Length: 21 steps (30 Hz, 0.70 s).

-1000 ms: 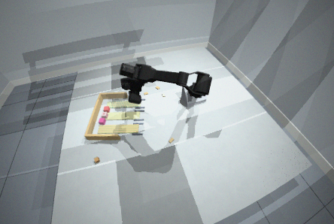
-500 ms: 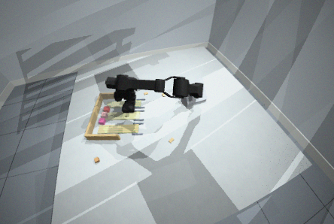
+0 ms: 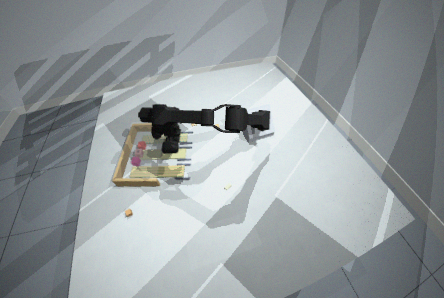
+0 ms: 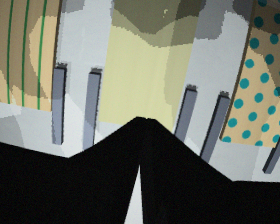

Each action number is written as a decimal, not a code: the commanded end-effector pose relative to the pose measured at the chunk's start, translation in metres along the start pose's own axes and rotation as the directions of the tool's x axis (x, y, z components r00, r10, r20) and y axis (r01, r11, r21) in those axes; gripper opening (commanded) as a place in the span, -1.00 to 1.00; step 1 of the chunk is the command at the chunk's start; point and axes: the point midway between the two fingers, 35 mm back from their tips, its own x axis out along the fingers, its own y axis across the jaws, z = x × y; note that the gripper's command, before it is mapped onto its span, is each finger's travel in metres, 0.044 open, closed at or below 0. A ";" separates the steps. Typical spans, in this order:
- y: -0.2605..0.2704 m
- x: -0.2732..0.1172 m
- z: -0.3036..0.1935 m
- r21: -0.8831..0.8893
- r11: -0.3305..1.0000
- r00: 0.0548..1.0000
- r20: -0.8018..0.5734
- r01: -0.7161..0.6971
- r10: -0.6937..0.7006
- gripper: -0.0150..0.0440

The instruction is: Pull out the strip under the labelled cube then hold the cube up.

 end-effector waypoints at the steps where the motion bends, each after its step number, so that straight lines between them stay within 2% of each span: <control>1: 0.000 0.011 -0.001 0.005 1.000 1.000 -0.012 0.002 -0.002 -0.49; 21: 0.001 0.044 -0.003 0.005 1.000 1.000 -0.012 0.001 -0.001 -0.49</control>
